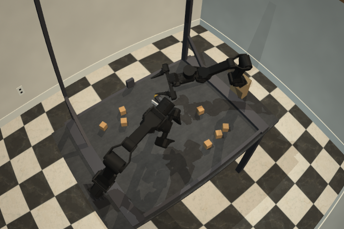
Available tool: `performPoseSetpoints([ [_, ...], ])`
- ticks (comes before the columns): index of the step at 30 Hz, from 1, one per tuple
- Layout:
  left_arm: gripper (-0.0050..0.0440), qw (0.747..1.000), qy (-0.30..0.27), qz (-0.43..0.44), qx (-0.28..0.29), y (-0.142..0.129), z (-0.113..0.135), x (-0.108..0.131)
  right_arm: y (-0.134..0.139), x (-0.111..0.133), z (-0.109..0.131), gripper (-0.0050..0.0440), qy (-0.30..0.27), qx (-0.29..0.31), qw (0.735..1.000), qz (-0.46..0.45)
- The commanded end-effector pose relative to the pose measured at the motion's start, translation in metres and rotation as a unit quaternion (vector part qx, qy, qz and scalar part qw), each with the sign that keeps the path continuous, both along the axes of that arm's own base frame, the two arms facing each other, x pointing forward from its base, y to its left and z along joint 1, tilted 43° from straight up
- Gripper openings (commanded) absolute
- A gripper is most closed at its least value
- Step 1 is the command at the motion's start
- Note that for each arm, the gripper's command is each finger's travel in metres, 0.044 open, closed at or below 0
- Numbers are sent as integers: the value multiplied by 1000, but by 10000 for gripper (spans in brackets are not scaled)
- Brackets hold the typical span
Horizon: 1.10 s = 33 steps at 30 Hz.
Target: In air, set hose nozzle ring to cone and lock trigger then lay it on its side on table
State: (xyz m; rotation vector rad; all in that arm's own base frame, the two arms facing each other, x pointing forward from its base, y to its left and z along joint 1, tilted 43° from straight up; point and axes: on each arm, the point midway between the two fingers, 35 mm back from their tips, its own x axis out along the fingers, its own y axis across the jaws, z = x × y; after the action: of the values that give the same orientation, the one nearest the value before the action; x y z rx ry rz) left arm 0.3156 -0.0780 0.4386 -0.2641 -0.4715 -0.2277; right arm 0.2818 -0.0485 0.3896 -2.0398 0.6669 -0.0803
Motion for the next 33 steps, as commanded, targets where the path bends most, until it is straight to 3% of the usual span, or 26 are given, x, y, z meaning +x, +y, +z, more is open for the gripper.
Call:
performPoseSetpoints([
  [1,401,1000,9,12,12,8,-5,-4,2,0,-1,404,-63,79,995,4],
  [10,401,998,42,34,38,20,-23,-1,10,11,-12,404,-152,233,960,16],
  [14,401,997,46,36,41,22,-25,0,12,13,-14,404,-169,267,949,19],
  [27,401,990,96,67,74,41,-53,2,23,24,-30,404,-256,478,839,39],
  [29,401,990,96,67,74,41,-53,2,23,24,-30,404,-256,478,839,39],
  [33,401,988,110,74,82,46,-61,2,27,27,-35,404,-273,538,796,45],
])
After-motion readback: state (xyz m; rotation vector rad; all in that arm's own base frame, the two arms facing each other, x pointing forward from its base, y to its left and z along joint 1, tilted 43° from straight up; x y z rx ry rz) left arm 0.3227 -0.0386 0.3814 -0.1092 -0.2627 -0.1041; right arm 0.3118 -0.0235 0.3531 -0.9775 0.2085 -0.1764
